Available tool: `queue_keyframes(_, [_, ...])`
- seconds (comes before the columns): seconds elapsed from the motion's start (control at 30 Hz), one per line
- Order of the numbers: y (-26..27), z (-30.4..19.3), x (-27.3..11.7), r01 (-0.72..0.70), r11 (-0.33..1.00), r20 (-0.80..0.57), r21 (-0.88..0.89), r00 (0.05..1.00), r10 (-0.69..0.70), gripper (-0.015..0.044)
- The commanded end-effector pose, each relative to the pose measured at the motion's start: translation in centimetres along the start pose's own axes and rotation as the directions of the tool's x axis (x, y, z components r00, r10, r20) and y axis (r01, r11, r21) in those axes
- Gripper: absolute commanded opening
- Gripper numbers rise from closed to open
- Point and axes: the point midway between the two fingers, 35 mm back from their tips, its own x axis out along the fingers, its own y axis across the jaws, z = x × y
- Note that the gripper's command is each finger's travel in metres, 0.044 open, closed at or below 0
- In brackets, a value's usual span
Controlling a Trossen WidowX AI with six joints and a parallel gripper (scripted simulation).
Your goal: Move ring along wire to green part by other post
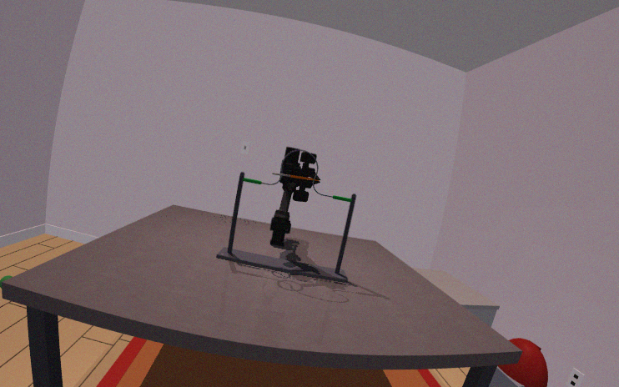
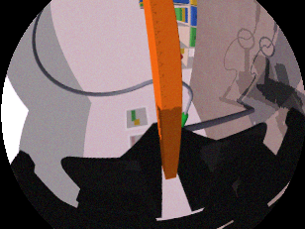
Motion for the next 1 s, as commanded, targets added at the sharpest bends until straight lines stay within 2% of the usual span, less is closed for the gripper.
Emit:
queue_keyframes(0.0, [1.3, -0.1, -0.2, -0.042, 0.998, -0.006, 0.051, 0.999, 0.043, -0.0150])
queue_keyframes(0.5, [3.3, 0.2, -0.5, -0.056, 0.994, -0.007, 0.090, 0.998, 0.057, -0.0150])
queue_keyframes(0.97, [2.9, 0.3, -0.5, 0.061, 0.998, -0.004, -0.028, 0.998, -0.061, -0.0150])
